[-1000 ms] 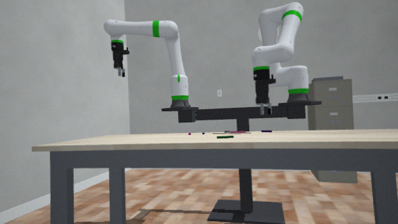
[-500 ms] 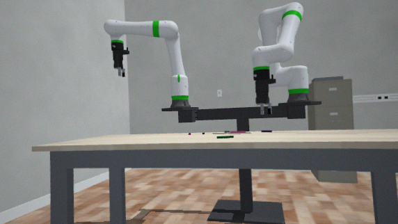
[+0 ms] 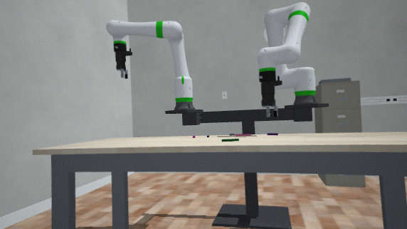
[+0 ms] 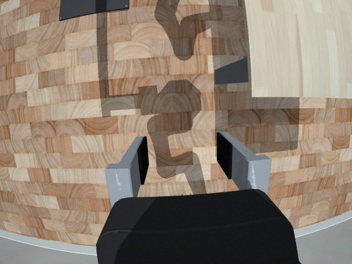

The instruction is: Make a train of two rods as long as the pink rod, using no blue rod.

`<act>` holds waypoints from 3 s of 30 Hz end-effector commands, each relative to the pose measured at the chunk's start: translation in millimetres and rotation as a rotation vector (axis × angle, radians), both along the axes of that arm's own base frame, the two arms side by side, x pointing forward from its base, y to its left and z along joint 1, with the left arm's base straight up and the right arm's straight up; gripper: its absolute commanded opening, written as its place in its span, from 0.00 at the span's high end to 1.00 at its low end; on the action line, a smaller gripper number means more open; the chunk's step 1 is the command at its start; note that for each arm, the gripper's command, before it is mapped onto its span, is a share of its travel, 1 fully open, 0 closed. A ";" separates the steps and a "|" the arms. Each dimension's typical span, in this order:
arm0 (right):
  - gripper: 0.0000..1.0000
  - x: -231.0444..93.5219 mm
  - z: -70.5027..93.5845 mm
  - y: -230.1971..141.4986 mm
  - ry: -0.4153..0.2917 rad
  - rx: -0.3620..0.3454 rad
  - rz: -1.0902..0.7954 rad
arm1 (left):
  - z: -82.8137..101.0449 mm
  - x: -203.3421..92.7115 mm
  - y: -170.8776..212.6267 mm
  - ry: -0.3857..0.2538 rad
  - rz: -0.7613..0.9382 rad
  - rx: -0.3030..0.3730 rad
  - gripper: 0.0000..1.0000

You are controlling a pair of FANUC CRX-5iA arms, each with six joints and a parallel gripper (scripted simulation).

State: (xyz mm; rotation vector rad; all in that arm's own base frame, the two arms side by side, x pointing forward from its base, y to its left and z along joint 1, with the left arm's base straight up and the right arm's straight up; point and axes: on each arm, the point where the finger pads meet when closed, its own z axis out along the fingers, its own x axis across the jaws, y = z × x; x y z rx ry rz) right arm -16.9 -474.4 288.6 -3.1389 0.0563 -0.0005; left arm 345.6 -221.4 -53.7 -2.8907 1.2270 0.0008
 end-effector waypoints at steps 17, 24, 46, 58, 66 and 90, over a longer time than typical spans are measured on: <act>0.00 -0.2 1.0 -0.3 0.000 -0.002 0.000 | 0.6 0.6 -0.4 -0.001 0.000 -0.001 0.00; 0.00 -0.2 1.0 -0.3 0.000 -0.002 0.000 | 0.6 0.6 -0.4 -0.001 0.000 -0.001 0.00; 0.00 -0.2 1.0 -0.3 0.000 -0.002 0.000 | 0.6 0.6 -0.4 -0.001 0.000 -0.001 0.00; 0.00 -0.2 1.0 -0.3 0.000 -0.002 0.000 | 5.1 18.0 -4.8 -0.002 0.135 -0.001 0.00; 0.00 -0.2 1.0 -0.3 0.000 -0.002 0.000 | 12.6 48.7 -13.8 -0.002 0.383 -0.001 0.00; 0.00 -0.2 1.0 -0.3 0.000 -0.002 0.000 | 28.0 120.1 -42.4 -0.002 1.022 -0.002 0.00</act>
